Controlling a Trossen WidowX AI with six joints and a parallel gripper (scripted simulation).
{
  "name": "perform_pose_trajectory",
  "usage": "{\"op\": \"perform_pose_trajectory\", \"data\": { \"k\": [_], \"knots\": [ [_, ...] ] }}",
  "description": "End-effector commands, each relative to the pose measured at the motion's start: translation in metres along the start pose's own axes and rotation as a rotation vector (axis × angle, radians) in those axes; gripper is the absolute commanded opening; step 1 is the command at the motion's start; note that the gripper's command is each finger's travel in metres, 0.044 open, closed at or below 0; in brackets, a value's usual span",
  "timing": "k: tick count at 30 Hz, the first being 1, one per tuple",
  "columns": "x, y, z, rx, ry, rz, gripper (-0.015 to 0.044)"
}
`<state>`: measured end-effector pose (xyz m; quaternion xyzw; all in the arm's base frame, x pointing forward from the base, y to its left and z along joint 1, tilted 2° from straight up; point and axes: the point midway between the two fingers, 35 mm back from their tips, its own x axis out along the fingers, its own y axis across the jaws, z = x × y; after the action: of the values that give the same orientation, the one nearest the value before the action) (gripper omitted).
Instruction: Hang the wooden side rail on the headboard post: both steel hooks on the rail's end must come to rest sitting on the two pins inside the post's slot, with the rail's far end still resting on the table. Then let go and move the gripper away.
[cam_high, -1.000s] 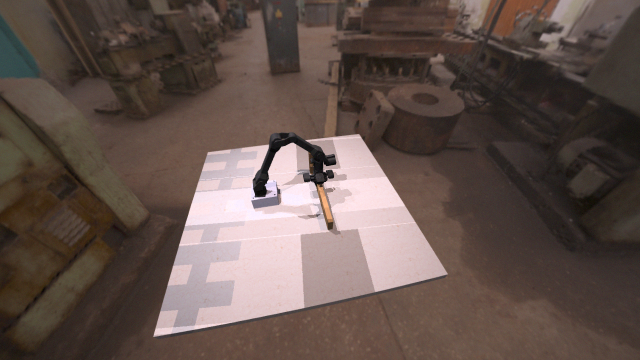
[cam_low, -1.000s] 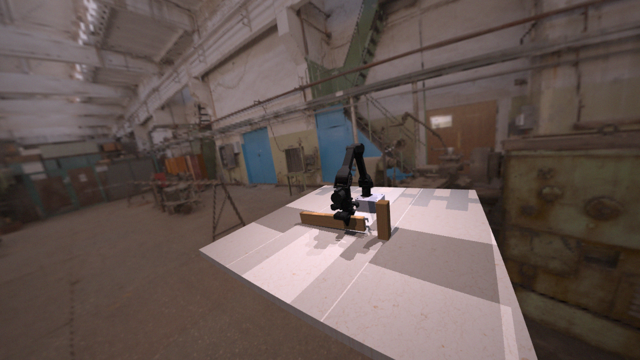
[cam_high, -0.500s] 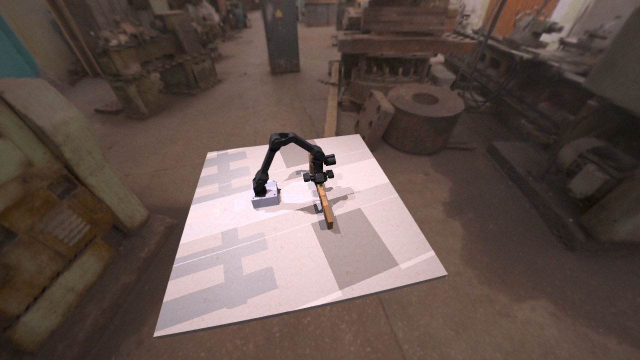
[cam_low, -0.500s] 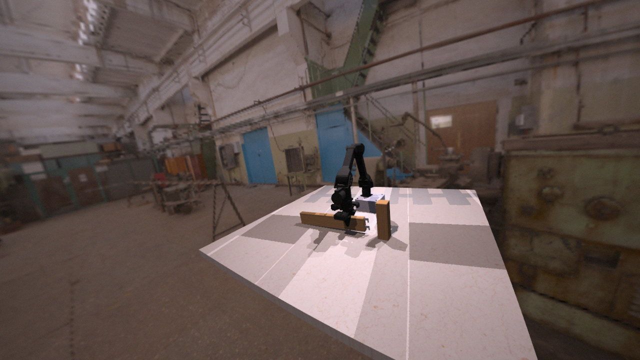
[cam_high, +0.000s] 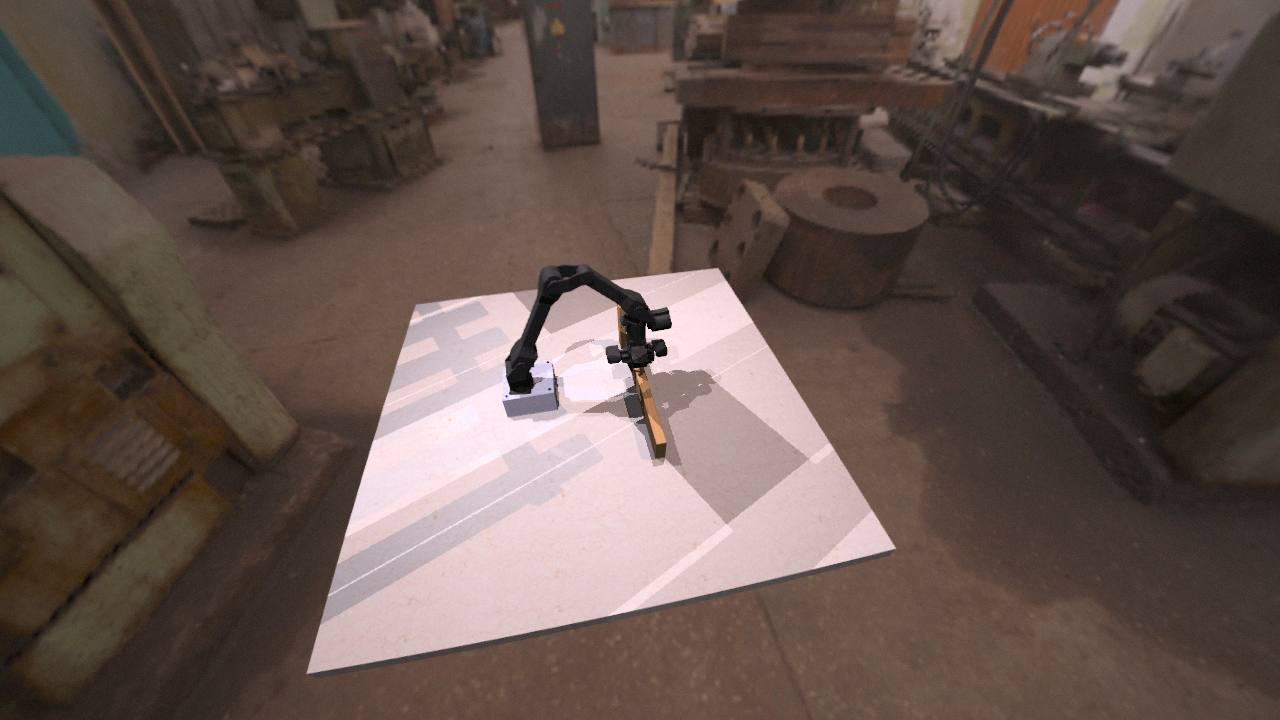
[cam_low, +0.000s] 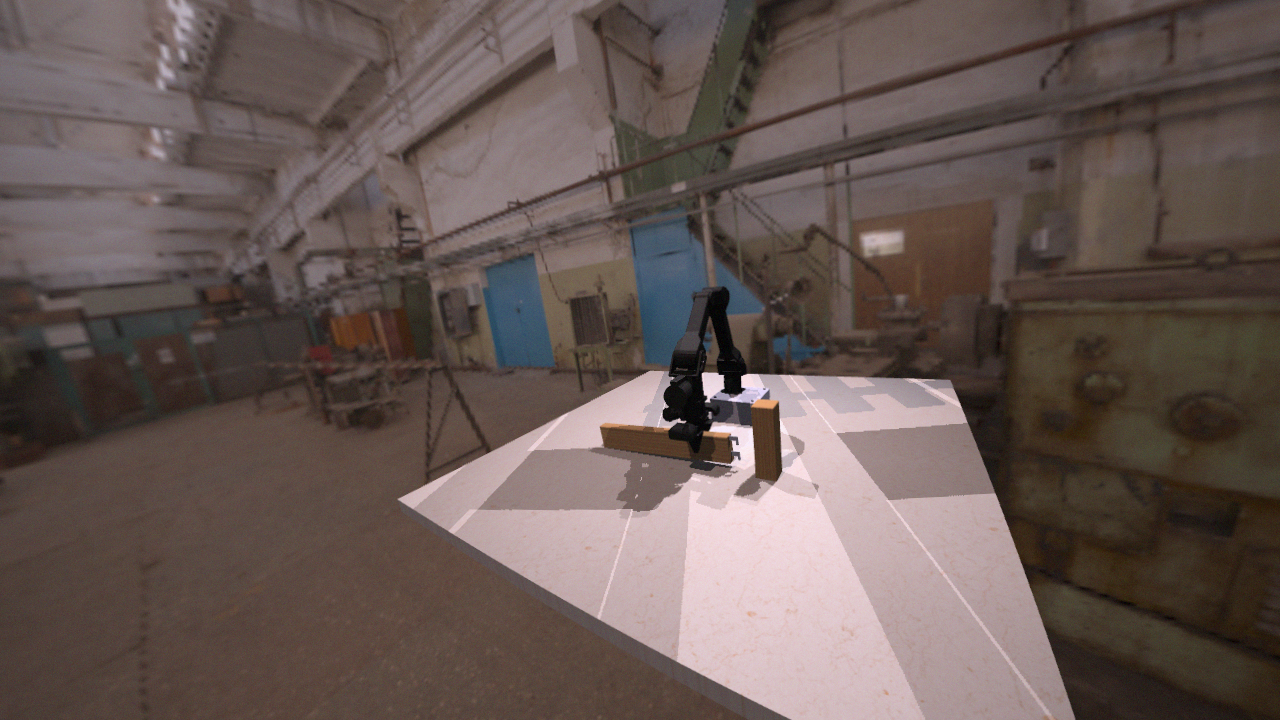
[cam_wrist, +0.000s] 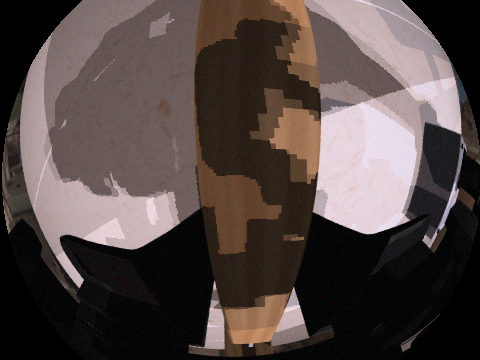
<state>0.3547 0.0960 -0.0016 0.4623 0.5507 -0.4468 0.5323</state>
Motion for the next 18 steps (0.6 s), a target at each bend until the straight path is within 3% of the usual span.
{"op": "perform_pose_trajectory", "data": {
  "k": [1,18],
  "knots": [
    [-0.0042,0.0021,-0.0016,0.003,0.005,0.010,0.0000],
    [-0.0048,0.0041,-0.0035,0.003,0.005,0.010,0.0000]
  ]
}}
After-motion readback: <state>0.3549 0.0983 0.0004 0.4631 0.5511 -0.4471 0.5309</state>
